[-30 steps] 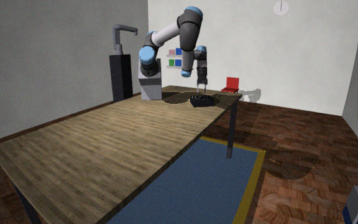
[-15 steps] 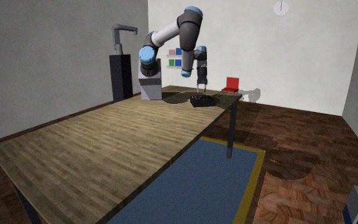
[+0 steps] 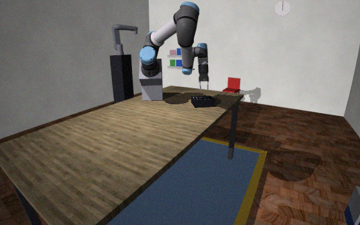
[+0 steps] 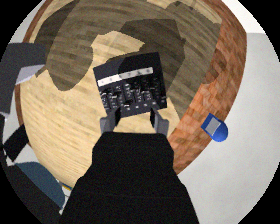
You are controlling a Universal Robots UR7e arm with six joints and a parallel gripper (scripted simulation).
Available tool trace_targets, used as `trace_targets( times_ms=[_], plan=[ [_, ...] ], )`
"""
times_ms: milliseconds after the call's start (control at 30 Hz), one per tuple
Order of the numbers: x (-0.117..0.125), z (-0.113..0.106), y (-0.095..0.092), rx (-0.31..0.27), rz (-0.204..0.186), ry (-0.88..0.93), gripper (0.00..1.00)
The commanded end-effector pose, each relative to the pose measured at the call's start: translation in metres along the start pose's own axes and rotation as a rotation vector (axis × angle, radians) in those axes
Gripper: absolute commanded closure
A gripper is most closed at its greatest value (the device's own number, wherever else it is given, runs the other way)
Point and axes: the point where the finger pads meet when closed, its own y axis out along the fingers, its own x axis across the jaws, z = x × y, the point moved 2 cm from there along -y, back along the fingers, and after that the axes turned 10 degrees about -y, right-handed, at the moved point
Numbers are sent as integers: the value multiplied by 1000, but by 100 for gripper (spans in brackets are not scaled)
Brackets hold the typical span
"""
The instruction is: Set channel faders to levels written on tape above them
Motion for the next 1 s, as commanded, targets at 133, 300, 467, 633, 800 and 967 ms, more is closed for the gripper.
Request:
trace_targets(
  times_ms=[133, 300, 467, 633, 800, 967],
  plan=[
    [5, 13, -31, 101, 41, 265, 0],
    [4, 16, -39, 119, 52, 326, 0],
    [2, 19, -47, 137, 66, 390, 0],
    [1, 20, -49, 142, 71, 411, 0],
    [1, 20, -49, 143, 72, 411, 0],
    [1, 20, -49, 143, 72, 411, 0]
  ],
)
